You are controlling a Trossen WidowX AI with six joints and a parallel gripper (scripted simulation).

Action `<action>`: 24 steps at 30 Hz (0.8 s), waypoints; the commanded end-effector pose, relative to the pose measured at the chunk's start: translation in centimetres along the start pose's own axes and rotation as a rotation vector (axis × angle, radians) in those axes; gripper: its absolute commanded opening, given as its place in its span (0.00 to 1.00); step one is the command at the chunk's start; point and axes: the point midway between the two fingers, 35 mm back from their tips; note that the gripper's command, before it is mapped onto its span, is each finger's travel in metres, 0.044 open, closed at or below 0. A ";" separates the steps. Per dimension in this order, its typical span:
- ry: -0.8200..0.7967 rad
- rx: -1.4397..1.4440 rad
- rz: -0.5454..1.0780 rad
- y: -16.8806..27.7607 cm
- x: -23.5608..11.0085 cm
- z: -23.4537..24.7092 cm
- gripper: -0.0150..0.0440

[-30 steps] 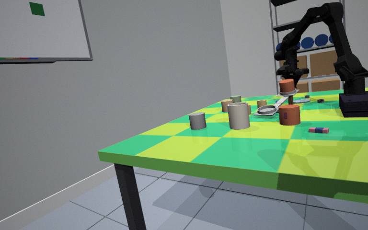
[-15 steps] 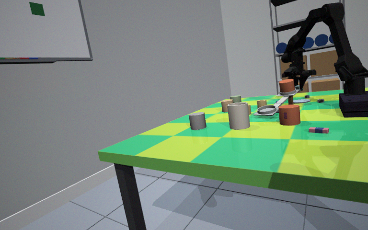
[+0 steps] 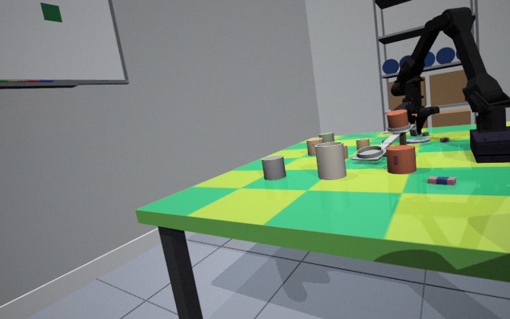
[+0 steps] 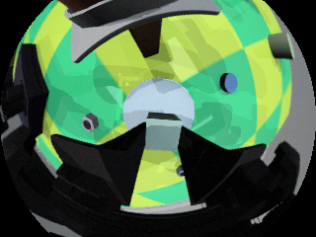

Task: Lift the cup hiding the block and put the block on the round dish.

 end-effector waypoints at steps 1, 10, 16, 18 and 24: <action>-0.005 -0.004 0.000 0.0 0.5 0.2 0.25; -0.005 -0.004 0.000 0.0 1.9 0.2 0.25; 0.004 -0.001 0.001 0.0 1.7 -0.1 0.34; 0.004 -0.001 0.001 0.0 1.7 -0.1 0.43; 0.004 -0.001 0.001 0.0 1.7 -0.1 0.70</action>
Point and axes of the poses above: the point midway between the two fingers, 35 mm back from their tips, its own x axis out along the fingers, its own z axis across the jaws, y = z × x, and after that the axes turned 4 degrees about -x, right-handed
